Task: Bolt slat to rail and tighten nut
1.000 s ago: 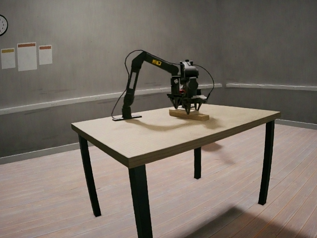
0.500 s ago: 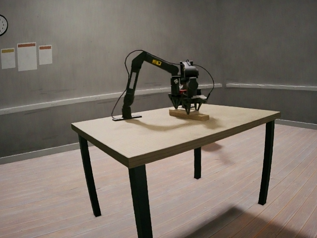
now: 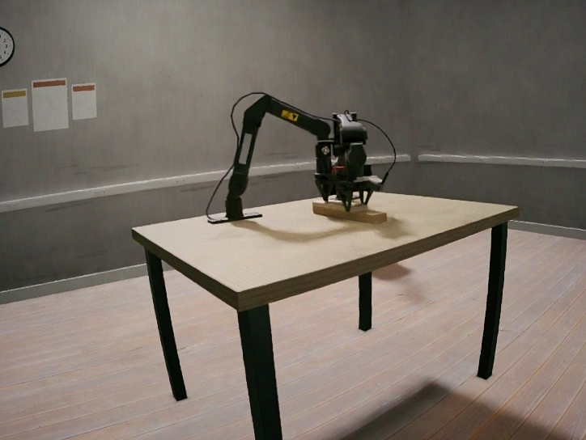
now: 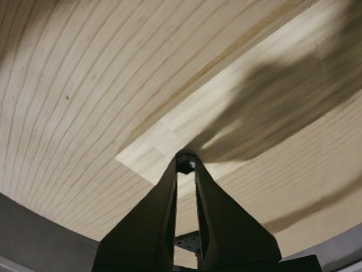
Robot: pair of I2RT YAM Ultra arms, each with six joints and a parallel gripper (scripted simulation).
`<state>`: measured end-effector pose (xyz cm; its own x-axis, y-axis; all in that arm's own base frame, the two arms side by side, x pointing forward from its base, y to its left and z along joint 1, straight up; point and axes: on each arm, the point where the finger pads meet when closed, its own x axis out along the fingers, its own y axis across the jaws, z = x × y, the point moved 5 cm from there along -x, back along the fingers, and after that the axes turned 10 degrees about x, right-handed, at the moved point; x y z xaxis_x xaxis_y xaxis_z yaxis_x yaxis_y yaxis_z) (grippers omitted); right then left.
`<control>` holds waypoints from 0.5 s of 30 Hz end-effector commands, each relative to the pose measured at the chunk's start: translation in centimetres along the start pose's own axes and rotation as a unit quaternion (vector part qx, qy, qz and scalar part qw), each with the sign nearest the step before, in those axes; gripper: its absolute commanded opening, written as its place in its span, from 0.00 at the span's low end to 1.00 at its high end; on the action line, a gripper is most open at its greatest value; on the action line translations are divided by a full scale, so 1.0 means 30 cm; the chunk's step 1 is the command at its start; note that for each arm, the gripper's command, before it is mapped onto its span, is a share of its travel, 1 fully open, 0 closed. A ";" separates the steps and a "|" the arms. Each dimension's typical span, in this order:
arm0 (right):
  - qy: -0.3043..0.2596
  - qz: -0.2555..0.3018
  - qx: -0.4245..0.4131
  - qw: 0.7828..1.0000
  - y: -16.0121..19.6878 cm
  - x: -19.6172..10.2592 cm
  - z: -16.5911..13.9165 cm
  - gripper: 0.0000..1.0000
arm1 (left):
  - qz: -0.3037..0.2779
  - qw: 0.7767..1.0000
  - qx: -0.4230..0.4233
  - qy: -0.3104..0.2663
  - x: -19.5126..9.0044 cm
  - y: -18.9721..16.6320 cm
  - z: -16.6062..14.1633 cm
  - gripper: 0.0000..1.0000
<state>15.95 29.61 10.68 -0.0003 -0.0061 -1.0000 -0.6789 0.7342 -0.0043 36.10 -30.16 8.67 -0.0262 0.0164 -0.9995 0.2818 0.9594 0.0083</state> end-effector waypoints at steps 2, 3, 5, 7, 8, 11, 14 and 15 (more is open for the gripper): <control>-0.008 0.002 0.116 0.993 -0.003 -0.010 0.009 0.12 | -0.003 1.000 0.000 -0.007 -0.019 -0.002 0.003 0.72; -0.008 0.002 0.136 0.991 -0.003 -0.010 0.009 0.12 | -0.003 1.000 0.000 -0.007 -0.019 -0.002 0.003 0.72; -0.008 0.003 0.175 0.985 -0.003 -0.010 0.009 0.12 | -0.003 1.000 0.000 -0.007 -0.019 -0.002 0.003 0.72; -0.008 0.003 0.214 0.977 -0.003 -0.010 0.009 0.12 | -0.003 1.000 0.000 -0.007 -0.019 -0.002 0.003 0.72; -0.008 0.003 0.234 0.972 -0.003 -0.010 0.009 0.12 | -0.003 1.000 0.000 -0.007 -0.019 -0.002 0.003 0.72; -0.007 0.004 0.291 0.957 -0.003 -0.010 0.009 0.12 | -0.003 1.000 0.000 -0.007 -0.019 -0.002 0.003 0.72; -0.007 0.005 0.348 0.937 -0.003 -0.010 0.009 0.12 | -0.003 1.000 0.000 -0.007 -0.019 -0.002 0.003 0.72; -0.007 0.005 0.348 0.937 -0.003 -0.010 0.009 0.12 | -0.003 1.000 0.000 -0.007 -0.019 -0.002 0.003 0.72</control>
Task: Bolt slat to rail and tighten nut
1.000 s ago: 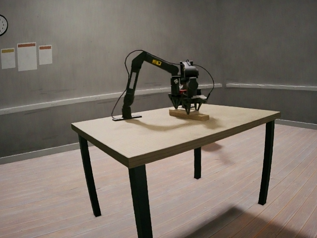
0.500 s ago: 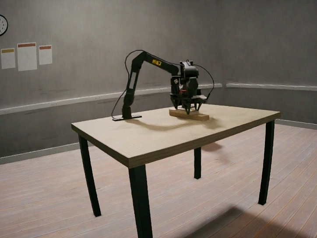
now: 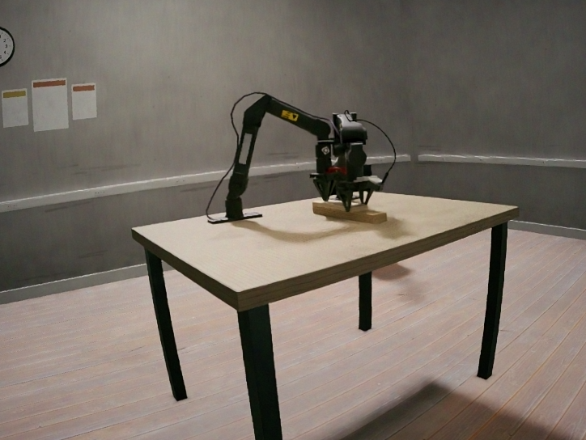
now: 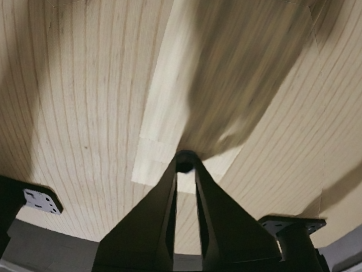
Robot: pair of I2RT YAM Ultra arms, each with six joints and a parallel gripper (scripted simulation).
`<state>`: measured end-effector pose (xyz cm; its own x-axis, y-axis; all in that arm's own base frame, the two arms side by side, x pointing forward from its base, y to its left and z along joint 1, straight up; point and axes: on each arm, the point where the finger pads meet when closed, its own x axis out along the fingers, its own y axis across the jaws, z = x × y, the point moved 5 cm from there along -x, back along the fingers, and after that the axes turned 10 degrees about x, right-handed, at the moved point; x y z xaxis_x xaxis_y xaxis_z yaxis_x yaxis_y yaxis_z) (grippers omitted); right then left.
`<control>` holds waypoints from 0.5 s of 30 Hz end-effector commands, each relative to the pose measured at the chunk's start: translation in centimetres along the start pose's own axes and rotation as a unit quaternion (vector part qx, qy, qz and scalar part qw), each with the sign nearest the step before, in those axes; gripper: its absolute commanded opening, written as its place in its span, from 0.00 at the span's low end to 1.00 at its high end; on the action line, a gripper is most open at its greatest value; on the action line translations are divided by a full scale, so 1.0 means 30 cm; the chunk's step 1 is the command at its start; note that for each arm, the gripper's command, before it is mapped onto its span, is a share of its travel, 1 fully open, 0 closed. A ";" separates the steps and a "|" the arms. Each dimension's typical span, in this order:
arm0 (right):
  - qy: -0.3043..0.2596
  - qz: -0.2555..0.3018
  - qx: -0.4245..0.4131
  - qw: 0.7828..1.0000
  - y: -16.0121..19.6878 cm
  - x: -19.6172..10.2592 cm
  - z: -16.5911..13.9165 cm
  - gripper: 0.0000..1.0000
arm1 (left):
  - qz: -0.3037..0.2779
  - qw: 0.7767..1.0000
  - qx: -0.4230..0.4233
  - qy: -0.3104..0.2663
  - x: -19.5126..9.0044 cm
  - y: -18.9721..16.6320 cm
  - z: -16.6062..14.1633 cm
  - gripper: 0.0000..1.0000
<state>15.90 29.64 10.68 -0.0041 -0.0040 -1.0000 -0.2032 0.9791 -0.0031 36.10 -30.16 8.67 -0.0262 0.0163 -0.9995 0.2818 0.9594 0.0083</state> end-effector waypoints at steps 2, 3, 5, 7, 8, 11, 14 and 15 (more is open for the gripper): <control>-0.007 0.005 0.104 0.995 0.000 -0.010 0.010 0.12 | -0.003 1.000 0.000 -0.007 -0.019 -0.002 0.003 0.72; -0.007 0.005 0.124 0.992 0.000 -0.010 0.010 0.12 | -0.003 1.000 0.000 -0.007 -0.019 -0.002 0.003 0.72; -0.007 0.006 0.164 0.986 0.000 -0.010 0.010 0.12 | -0.003 1.000 0.000 -0.007 -0.019 -0.002 0.003 0.72; -0.006 0.006 0.203 0.979 0.000 -0.010 0.010 0.12 | -0.003 1.000 0.000 -0.007 -0.019 -0.002 0.003 0.72; -0.006 0.006 0.222 0.975 0.000 -0.010 0.010 0.12 | -0.003 1.000 0.000 -0.007 -0.019 -0.002 0.003 0.72; -0.005 0.007 0.280 0.960 0.000 -0.010 0.011 0.12 | -0.003 1.000 0.000 -0.007 -0.019 -0.002 0.003 0.72; -0.005 0.007 0.337 0.941 0.000 -0.010 0.011 0.12 | -0.003 1.000 0.000 -0.007 -0.019 -0.002 0.003 0.72; -0.005 0.007 0.356 0.935 0.000 -0.010 0.011 0.12 | -0.003 1.000 0.000 -0.007 -0.019 -0.002 0.003 0.72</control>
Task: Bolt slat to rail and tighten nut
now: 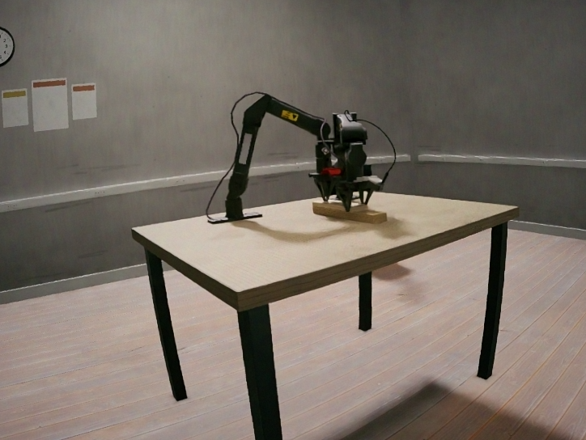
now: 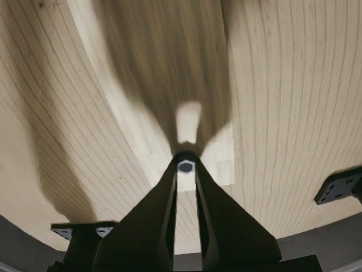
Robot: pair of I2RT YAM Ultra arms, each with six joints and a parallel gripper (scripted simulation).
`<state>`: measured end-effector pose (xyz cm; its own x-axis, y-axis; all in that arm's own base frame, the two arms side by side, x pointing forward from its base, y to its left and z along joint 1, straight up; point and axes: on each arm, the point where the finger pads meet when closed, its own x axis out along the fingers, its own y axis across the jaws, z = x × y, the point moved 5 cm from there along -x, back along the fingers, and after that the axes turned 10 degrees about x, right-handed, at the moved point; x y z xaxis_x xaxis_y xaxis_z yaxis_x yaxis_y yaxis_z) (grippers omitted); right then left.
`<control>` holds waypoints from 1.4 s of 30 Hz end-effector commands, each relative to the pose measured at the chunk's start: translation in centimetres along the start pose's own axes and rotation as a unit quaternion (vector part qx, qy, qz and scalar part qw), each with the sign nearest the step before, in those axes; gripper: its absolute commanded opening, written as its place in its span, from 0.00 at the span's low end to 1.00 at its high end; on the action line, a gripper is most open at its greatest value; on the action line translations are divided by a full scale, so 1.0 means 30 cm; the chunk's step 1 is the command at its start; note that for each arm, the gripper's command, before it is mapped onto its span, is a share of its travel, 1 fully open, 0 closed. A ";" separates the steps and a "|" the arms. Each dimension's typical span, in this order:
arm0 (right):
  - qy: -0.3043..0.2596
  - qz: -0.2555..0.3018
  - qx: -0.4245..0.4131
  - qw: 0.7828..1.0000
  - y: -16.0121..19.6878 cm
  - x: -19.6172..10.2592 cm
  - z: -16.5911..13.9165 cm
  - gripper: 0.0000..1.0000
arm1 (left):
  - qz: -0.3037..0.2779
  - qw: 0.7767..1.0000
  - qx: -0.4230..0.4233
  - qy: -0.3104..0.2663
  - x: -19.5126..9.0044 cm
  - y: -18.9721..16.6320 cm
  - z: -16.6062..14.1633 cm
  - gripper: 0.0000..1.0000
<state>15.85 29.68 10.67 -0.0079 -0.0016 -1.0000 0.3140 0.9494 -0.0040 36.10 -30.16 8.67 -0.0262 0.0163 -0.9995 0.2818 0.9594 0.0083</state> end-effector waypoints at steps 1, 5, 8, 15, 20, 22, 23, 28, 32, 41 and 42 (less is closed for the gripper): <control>-0.005 0.008 0.121 0.993 0.005 -0.010 0.011 0.12 | -0.003 1.000 0.000 -0.007 -0.019 -0.002 0.003 0.72; -0.004 0.008 0.161 0.987 0.005 -0.010 0.011 0.12 | -0.003 1.000 0.000 -0.007 -0.019 -0.002 0.003 0.72; -0.003 0.008 0.219 0.976 0.005 -0.010 0.011 0.12 | -0.003 1.000 0.000 -0.007 -0.019 -0.002 0.003 0.72; -0.002 0.009 0.340 0.940 0.005 -0.009 0.011 0.12 | -0.003 1.000 0.000 -0.007 -0.019 -0.002 0.003 0.72; -0.002 0.009 0.343 0.939 0.005 -0.009 0.011 0.12 | -0.003 1.000 0.000 -0.007 -0.019 -0.002 0.003 0.72; -0.002 0.009 0.343 0.939 0.005 -0.009 0.011 0.12 | -0.003 1.000 0.000 -0.007 -0.019 -0.002 0.003 0.72; -0.002 0.009 0.343 0.939 0.005 -0.009 0.011 0.12 | -0.003 1.000 0.000 -0.007 -0.019 -0.002 0.003 0.72; -0.002 0.009 0.343 0.939 0.005 -0.009 0.011 0.12 | -0.003 1.000 0.000 -0.007 -0.019 -0.002 0.003 0.72; -0.002 0.009 0.343 0.939 0.005 -0.009 0.011 0.12 | -0.003 1.000 0.000 -0.007 -0.019 -0.002 0.003 0.72; -0.002 0.009 0.343 0.939 0.005 -0.009 0.011 0.12 | -0.003 1.000 0.000 -0.007 -0.019 -0.002 0.003 0.72; -0.002 0.009 0.343 0.939 0.005 -0.009 0.011 0.12 | -0.003 1.000 0.000 -0.007 -0.019 -0.002 0.003 0.72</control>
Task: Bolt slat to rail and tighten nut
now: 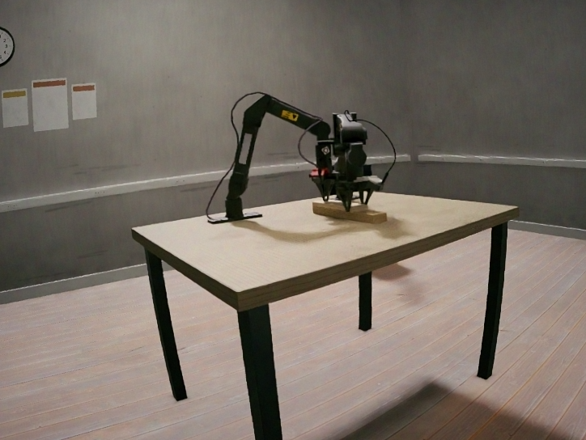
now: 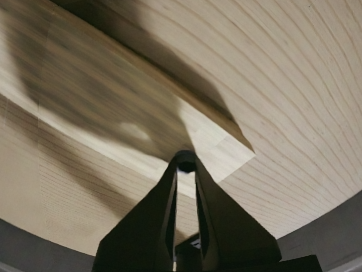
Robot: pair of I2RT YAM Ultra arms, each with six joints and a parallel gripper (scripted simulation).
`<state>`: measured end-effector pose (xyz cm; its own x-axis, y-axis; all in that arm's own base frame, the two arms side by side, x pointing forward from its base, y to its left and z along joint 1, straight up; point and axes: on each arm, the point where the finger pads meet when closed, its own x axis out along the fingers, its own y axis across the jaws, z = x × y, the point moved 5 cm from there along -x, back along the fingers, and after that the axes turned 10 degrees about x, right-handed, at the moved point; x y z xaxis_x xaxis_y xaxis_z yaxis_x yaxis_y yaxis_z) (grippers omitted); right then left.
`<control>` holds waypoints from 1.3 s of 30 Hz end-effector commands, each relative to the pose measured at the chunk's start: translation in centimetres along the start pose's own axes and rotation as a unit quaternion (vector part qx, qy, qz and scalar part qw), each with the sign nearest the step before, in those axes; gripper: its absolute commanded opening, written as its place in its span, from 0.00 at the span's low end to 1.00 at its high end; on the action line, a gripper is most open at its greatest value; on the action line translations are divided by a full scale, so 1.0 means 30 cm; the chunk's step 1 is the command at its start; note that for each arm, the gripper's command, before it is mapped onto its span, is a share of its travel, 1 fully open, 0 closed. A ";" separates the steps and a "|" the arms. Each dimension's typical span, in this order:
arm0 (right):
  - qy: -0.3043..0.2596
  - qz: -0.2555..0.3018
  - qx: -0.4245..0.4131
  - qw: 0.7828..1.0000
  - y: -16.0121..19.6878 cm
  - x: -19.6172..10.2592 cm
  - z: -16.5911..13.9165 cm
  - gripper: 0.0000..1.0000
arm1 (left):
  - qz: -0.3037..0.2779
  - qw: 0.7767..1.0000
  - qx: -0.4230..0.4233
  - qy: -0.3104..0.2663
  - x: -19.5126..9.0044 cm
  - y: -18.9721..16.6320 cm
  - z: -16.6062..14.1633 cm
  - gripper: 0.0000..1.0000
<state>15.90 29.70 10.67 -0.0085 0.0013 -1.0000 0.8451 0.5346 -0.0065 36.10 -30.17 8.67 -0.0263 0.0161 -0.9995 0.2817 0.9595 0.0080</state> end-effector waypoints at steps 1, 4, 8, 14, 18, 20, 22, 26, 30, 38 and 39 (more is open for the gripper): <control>0.000 0.008 0.007 1.000 0.009 -0.009 0.006 0.12 | -0.003 1.000 0.000 -0.007 -0.019 -0.001 0.003 0.72; 0.000 0.008 0.007 1.000 0.009 -0.009 0.006 0.12 | -0.003 1.000 0.000 -0.007 -0.019 -0.001 0.003 0.72; 0.000 0.008 0.007 1.000 0.009 -0.009 0.006 0.12 | -0.003 1.000 0.000 -0.007 -0.019 -0.001 0.003 0.72; 0.000 0.008 0.007 1.000 0.009 -0.009 0.006 0.12 | -0.003 1.000 0.000 -0.007 -0.019 -0.001 0.003 0.72; 0.003 0.005 0.000 1.000 0.004 -0.011 -0.002 0.24 | -0.003 1.000 0.000 -0.007 -0.019 -0.001 0.003 0.72; 0.003 0.005 0.000 1.000 0.004 -0.011 -0.002 0.34 | -0.003 1.000 0.000 -0.007 -0.019 -0.001 0.003 0.72; 0.003 0.005 0.000 1.000 0.004 -0.011 -0.002 0.34 | -0.003 1.000 0.000 -0.007 -0.019 -0.001 0.003 0.72; 0.003 0.005 0.000 1.000 0.004 -0.011 -0.002 0.34 | -0.003 1.000 0.000 -0.007 -0.019 -0.001 0.003 0.72; 0.003 0.005 0.000 1.000 0.004 -0.011 -0.002 0.34 | -0.003 1.000 0.000 -0.007 -0.019 -0.001 0.003 0.72; 0.001 0.006 -0.182 0.983 0.004 -0.014 -0.002 0.34 | -0.003 1.000 0.000 -0.007 -0.019 -0.001 0.003 0.72; 0.001 0.006 -0.204 0.979 0.004 -0.014 -0.002 0.34 | -0.003 1.000 0.000 -0.007 -0.019 -0.001 0.003 0.72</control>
<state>15.90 29.71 10.70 -0.0081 0.0020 -1.0000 0.7377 0.6751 -0.0047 36.10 -30.17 8.67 -0.0265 0.0163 -0.9995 0.2817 0.9595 0.0081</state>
